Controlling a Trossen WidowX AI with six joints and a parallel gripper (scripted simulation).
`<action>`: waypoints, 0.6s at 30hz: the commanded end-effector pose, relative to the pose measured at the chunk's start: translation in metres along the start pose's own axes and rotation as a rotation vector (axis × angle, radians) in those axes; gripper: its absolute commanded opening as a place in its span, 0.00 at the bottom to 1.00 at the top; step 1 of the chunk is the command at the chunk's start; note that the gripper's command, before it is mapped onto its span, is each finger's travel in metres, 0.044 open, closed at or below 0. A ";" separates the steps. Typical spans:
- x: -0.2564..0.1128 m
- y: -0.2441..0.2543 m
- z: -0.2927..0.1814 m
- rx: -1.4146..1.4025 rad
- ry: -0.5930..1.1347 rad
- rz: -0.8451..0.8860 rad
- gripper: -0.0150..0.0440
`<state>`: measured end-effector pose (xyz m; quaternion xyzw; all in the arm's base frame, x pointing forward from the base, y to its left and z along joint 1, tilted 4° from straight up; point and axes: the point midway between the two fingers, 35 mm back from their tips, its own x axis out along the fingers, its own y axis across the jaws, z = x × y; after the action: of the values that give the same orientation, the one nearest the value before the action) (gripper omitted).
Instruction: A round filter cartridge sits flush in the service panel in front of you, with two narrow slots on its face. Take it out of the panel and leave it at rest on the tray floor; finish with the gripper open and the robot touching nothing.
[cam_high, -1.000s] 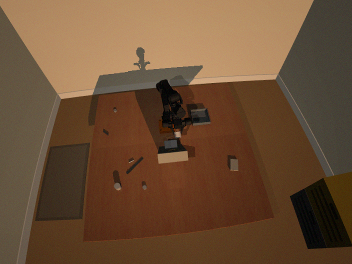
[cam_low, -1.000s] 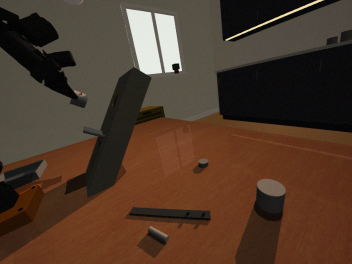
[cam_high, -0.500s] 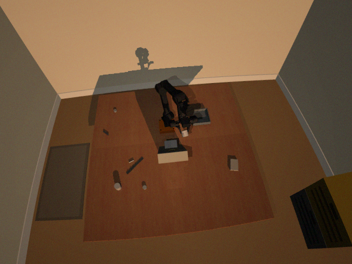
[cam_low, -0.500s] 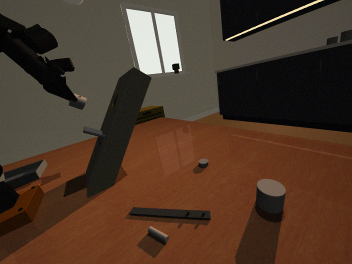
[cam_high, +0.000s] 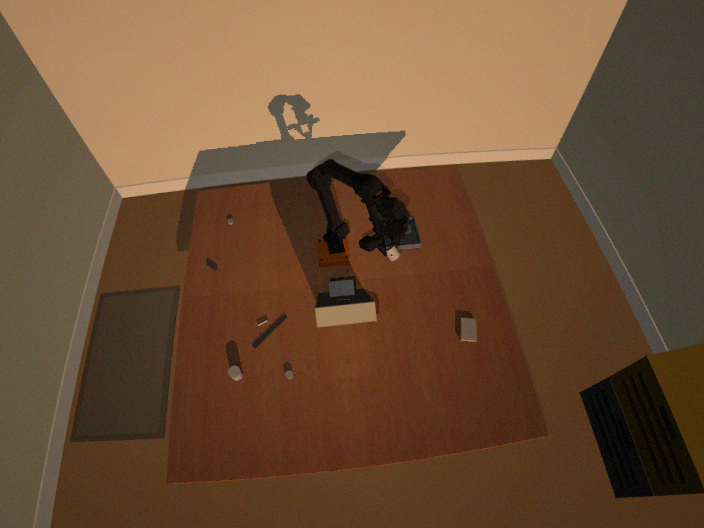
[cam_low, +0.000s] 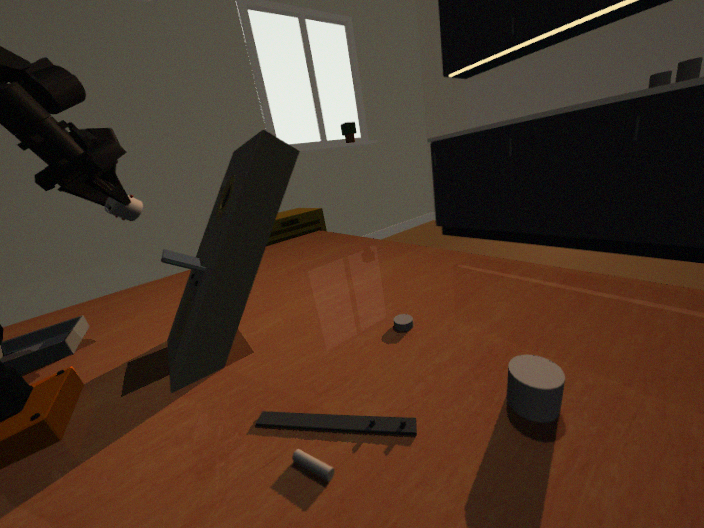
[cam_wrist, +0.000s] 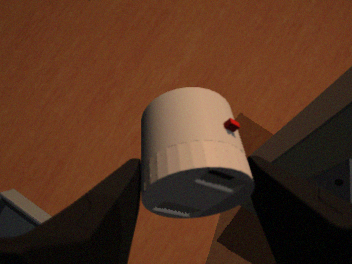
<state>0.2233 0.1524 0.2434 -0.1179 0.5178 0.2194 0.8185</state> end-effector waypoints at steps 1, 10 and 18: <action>-0.005 0.023 0.000 -0.108 -0.018 0.064 0.25; -0.012 0.074 -0.010 -0.357 -0.026 0.208 0.25; -0.018 0.099 -0.019 -0.480 -0.033 0.281 0.25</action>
<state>0.1567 0.2244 0.2496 -0.2292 0.4602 0.4370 0.7380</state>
